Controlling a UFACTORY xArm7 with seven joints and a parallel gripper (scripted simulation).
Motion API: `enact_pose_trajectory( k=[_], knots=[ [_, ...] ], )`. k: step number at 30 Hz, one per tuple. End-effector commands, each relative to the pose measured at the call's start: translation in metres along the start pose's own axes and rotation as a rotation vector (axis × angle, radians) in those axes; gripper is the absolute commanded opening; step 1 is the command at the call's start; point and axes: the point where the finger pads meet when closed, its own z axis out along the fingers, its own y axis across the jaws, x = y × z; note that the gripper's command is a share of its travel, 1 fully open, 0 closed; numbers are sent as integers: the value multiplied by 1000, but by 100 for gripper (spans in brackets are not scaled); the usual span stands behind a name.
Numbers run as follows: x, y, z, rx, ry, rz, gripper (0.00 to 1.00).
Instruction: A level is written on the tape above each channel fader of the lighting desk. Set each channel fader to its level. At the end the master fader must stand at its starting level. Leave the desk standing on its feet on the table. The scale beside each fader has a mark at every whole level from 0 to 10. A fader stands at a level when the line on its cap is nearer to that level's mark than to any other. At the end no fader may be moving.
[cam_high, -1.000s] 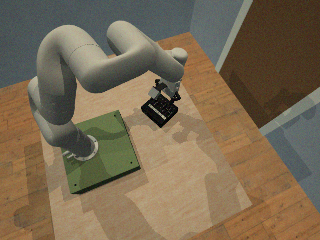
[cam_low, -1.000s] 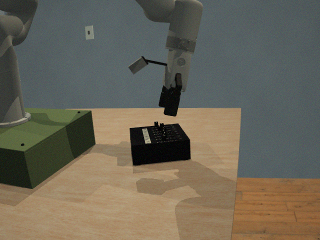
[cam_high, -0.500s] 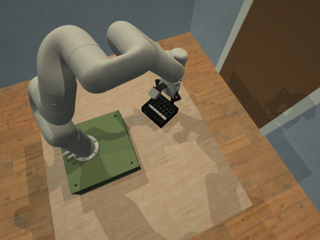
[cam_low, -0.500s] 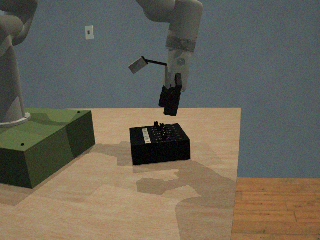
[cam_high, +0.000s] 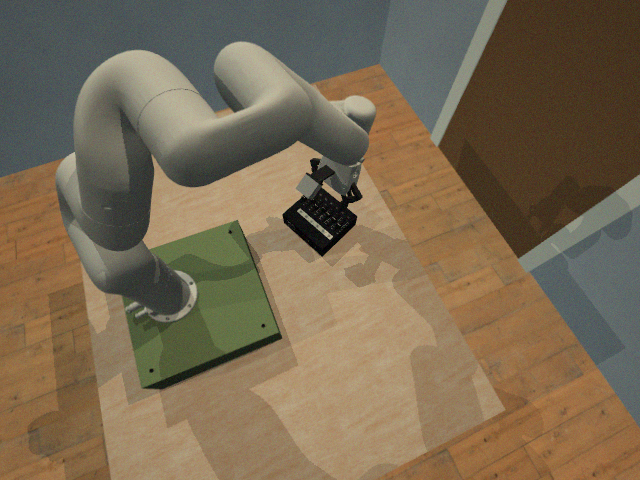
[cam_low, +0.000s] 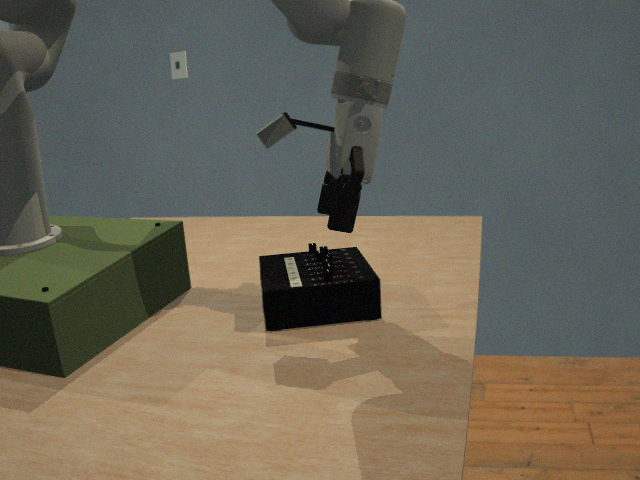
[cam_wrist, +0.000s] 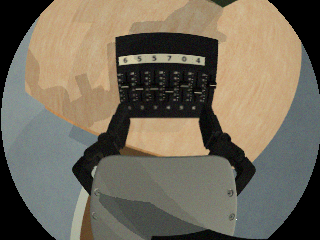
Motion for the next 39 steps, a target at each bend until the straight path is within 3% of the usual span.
enact_pose_trajectory(
  k=[1,23,33,39],
  knots=[
    [-1,0,-2,1,-5,0,100],
    [-1,0,-3,-1,-10,-50,100],
    [3,2,-10,-4,-39,-318,100],
    [9,5,-20,8,-76,-660,100]
  ],
)
